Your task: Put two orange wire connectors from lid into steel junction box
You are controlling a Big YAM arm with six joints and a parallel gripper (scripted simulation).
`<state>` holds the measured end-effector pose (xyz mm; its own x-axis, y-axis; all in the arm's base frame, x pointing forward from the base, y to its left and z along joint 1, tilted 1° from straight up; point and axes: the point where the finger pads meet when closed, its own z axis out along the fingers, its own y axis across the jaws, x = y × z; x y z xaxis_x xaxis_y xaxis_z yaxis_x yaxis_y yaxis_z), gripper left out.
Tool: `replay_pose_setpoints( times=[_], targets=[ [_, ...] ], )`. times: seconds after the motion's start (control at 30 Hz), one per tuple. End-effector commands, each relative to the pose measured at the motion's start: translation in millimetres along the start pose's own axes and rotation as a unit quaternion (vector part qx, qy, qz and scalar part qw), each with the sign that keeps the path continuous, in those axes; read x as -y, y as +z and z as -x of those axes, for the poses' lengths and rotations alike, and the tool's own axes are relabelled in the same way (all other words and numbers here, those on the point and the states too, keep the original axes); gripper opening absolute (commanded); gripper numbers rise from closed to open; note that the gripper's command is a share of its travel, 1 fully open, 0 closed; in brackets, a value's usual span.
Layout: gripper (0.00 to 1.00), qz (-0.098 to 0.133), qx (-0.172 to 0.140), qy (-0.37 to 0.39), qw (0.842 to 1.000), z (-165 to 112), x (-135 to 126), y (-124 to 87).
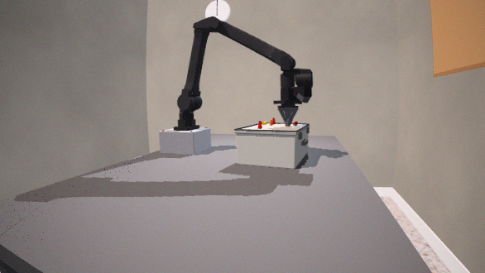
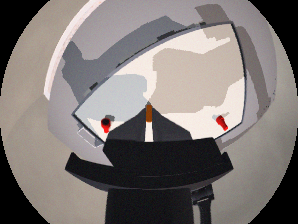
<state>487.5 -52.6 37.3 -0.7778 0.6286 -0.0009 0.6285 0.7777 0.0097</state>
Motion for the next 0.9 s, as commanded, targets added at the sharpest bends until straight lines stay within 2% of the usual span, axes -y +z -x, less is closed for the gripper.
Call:
replay_pose_setpoints(
  times=[0.0,0.2,0.43,0.57,0.87],
  targets=[
    [0.06,0.008,0.012,-0.004,1.000,4.0,-11.2,-5.0],
    [0.06,0.009,0.014,-0.004,1.000,4.8,-11.8,-10.0],
    [0.06,0.016,0.024,-0.004,1.000,11.1,-15.7,-45.4],
    [0.06,0.017,0.026,-0.004,1.000,12.1,-16.3,-47.5],
    [0.06,0.019,0.029,-0.004,0.999,12.8,-16.0,-83.1]
  ],
)
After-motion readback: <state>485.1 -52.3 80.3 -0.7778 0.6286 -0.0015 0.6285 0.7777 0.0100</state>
